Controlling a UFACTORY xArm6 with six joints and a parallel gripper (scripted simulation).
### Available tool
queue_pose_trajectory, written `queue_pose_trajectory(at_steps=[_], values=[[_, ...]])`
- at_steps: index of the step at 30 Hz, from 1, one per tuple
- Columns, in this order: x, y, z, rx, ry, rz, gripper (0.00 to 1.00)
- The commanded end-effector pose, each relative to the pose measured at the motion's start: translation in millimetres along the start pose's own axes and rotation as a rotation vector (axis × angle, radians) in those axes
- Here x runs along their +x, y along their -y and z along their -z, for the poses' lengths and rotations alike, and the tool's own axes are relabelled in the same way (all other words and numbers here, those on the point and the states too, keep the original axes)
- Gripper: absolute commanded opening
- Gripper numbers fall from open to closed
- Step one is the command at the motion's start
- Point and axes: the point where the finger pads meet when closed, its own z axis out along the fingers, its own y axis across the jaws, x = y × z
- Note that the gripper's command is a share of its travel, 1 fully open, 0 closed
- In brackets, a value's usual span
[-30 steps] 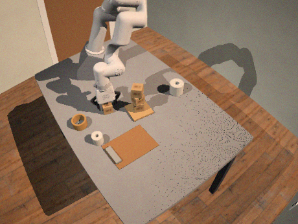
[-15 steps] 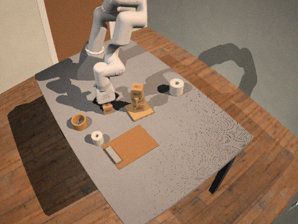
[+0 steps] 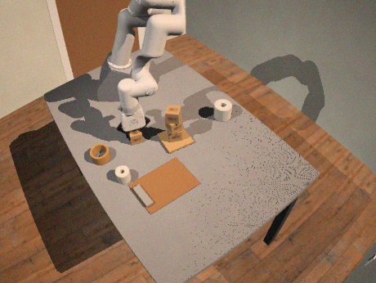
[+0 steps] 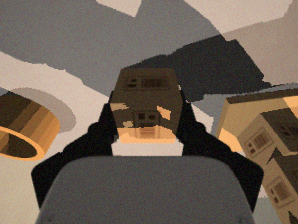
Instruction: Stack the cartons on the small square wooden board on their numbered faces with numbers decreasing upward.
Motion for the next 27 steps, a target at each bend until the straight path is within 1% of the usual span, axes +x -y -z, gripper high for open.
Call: queue_pose_trajectory(at_steps=[1,9,13,16,20,22,27], values=[[-1.0,0.1,0.6,0.0,0.002,0.0,0.0],[-1.0,0.1,1.9,0.0,0.002,0.0,0.0],[-1.1,0.1,9.7,0.0,0.002,0.0,0.0],[-0.7,0.1,21.4,-0.001,0.003,0.0,0.0],[0.6,0.2,43.7,0.0,0.003,0.0,0.0],[0.6,0.2,43.7,0.0,0.003,0.0,0.0],[0.8,0.3,74.6,0.0,0.003,0.0,0.0]])
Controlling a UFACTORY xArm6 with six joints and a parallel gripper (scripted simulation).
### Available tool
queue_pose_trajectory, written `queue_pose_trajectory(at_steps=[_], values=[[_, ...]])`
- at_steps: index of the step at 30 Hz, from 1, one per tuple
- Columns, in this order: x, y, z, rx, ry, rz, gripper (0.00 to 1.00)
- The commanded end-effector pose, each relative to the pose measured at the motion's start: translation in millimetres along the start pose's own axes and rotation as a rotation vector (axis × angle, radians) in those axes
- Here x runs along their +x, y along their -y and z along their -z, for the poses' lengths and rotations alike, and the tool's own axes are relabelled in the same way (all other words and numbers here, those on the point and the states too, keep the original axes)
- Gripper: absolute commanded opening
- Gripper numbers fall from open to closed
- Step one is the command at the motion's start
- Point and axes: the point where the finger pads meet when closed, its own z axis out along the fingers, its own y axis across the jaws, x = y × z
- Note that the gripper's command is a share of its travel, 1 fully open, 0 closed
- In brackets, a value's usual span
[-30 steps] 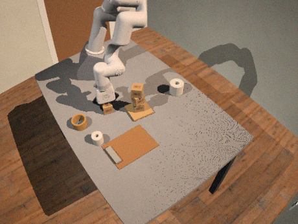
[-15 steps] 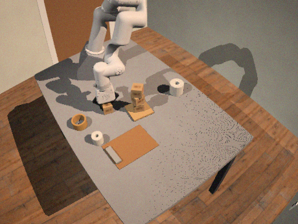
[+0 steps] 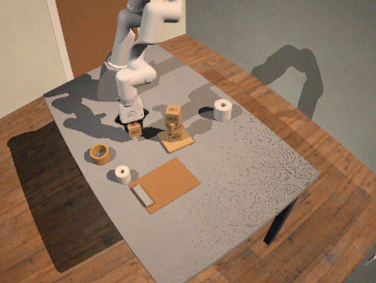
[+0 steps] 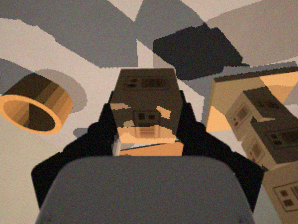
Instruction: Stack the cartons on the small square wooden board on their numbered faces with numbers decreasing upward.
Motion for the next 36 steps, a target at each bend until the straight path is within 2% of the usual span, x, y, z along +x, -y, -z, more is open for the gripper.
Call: queue_pose_trajectory(at_steps=[1,10,12,20,24,31,33,36], values=[[-0.7,-0.3,34.3,0.001,-0.006,-0.001,0.0],[-3.3,-1.4,96.5,-0.004,-0.005,0.0,0.0],[-3.3,-1.4,96.5,-0.004,-0.005,0.0,0.0],[-3.6,-1.4,144.8,-0.003,-0.006,0.0,0.0],[-2.8,-0.9,154.9,0.0,-0.007,0.0,0.0],[-3.0,-1.3,156.7,0.001,-0.007,-0.001,0.0],[-10.5,-12.7,159.1,0.001,-0.008,0.0,0.0],[-37.7,-65.8,170.2,0.002,-0.01,0.002,0.0]])
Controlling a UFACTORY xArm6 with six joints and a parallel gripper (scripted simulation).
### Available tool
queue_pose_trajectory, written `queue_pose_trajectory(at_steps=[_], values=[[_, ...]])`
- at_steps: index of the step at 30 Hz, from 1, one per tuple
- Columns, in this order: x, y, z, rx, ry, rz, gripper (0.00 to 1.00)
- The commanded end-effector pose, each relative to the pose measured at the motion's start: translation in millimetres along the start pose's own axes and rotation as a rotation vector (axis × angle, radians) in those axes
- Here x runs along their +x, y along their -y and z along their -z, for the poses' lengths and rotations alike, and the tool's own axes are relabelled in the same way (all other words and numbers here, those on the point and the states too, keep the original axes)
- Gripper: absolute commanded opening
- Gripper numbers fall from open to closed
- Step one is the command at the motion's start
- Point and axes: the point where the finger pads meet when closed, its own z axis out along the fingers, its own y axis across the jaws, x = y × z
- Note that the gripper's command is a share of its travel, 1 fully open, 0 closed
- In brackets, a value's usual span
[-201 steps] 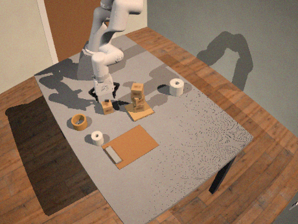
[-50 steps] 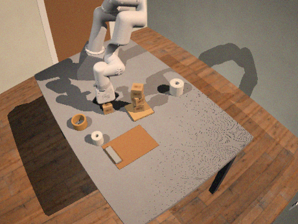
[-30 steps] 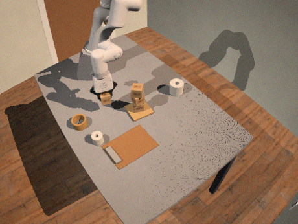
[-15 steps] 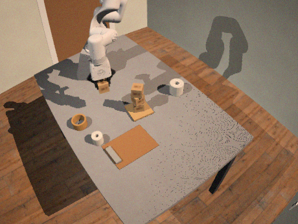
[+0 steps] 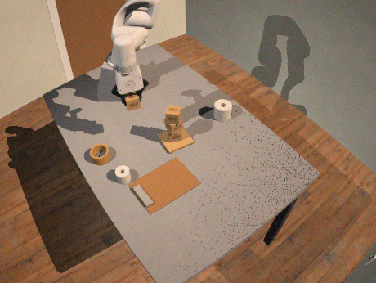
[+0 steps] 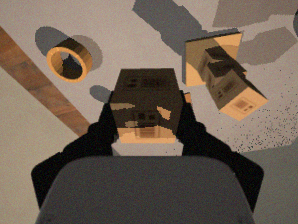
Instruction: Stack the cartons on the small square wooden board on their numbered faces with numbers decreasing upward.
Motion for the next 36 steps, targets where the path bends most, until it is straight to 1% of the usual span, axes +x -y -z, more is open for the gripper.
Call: queue_pose_trajectory(at_steps=[1,8,10,11,15,17,27,36], values=[[-31.1,-61.6,15.2,0.004,0.002,0.005,0.0],[-49.8,-137.3,32.2,0.003,0.005,0.002,0.0],[-49.8,-137.3,32.2,0.003,0.005,0.002,0.0],[-55.2,-153.8,32.3,0.002,0.005,0.002,0.0],[-55.7,-154.1,-3.0,0.001,0.005,0.002,0.0],[-55.2,-153.5,-12.7,0.003,0.005,0.002,0.0],[-55.2,-153.4,-18.2,0.003,0.005,0.002,0.0],[-55.0,-153.1,-27.7,0.004,0.005,0.001,0.0]])
